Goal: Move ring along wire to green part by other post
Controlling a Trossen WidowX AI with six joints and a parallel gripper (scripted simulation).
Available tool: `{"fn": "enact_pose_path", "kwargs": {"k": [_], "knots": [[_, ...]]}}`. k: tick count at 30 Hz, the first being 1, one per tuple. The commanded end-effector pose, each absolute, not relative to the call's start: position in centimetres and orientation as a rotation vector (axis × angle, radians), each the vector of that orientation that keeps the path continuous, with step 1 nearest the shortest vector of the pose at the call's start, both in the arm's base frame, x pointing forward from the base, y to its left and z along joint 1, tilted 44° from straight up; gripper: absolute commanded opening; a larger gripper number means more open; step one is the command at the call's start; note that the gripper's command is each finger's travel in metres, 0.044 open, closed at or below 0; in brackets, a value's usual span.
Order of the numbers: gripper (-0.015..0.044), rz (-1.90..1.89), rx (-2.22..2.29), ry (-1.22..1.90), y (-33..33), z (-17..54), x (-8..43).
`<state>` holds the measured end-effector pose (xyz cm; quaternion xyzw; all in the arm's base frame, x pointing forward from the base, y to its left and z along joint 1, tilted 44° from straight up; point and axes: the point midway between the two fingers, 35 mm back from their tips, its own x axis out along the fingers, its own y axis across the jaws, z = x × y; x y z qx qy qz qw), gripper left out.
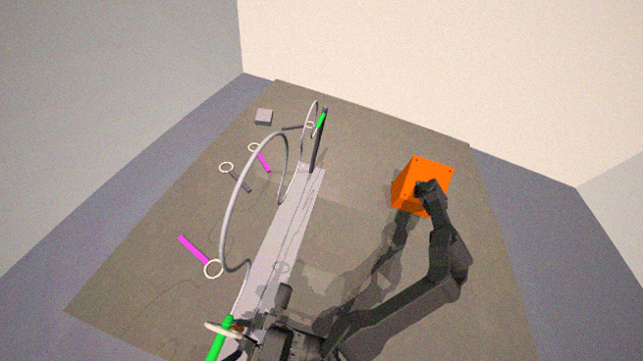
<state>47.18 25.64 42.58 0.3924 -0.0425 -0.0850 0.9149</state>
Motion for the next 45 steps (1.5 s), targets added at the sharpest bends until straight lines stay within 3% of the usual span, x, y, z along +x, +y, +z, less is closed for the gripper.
{"fn": "enact_pose_path", "kwargs": {"k": [1, 14, 45], "knots": [[-0.0150, -0.173, 0.802, -0.084, 25.7, 42.5, 47.2], [-0.0150, -0.168, 0.803, -0.072, 25.6, 42.5, 47.0], [-0.0150, 0.026, 0.789, 0.416, 23.1, 41.1, 40.5]]}}
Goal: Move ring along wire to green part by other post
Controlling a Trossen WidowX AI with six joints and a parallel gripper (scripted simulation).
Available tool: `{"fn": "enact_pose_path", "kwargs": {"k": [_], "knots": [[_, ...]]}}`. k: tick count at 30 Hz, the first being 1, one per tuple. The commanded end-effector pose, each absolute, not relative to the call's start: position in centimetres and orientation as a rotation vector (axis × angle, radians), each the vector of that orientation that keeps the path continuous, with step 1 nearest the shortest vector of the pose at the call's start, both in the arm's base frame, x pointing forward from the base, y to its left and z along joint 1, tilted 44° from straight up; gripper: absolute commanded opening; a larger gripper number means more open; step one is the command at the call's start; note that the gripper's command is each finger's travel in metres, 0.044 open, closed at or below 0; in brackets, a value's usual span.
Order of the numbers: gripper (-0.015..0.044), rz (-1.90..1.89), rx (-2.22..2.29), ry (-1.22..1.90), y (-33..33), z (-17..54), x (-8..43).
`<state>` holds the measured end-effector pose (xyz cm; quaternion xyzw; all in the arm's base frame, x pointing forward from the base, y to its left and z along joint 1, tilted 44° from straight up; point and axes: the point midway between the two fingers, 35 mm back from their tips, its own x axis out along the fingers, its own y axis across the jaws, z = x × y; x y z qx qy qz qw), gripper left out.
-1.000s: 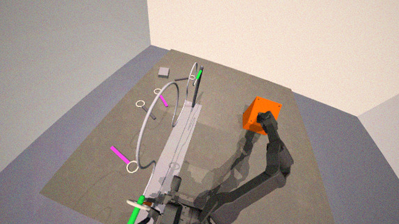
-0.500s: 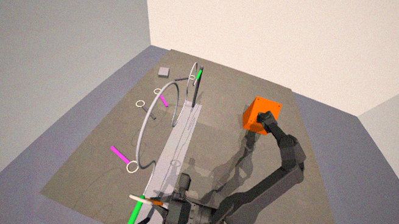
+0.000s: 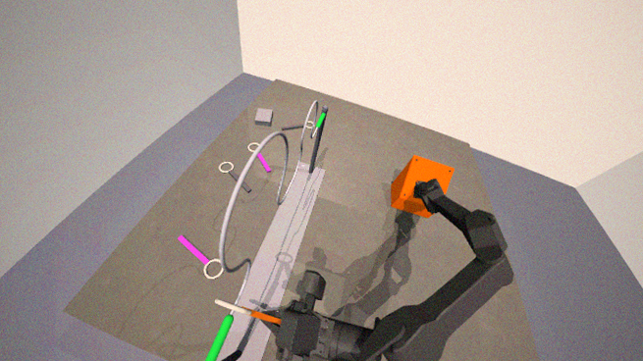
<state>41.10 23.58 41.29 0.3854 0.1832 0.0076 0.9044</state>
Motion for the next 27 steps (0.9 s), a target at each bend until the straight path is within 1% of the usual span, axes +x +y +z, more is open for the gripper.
{"fn": "enact_pose_path", "kwargs": {"k": [1, 13, 27], "knots": [[-0.0150, 0.025, 0.784, 0.417, 23.0, 41.0, 40.5], [-0.0150, -0.010, 0.672, 0.435, 21.3, 39.3, 40.2], [-0.0150, -0.085, 0.412, 0.470, 17.8, 37.2, 39.6]]}}
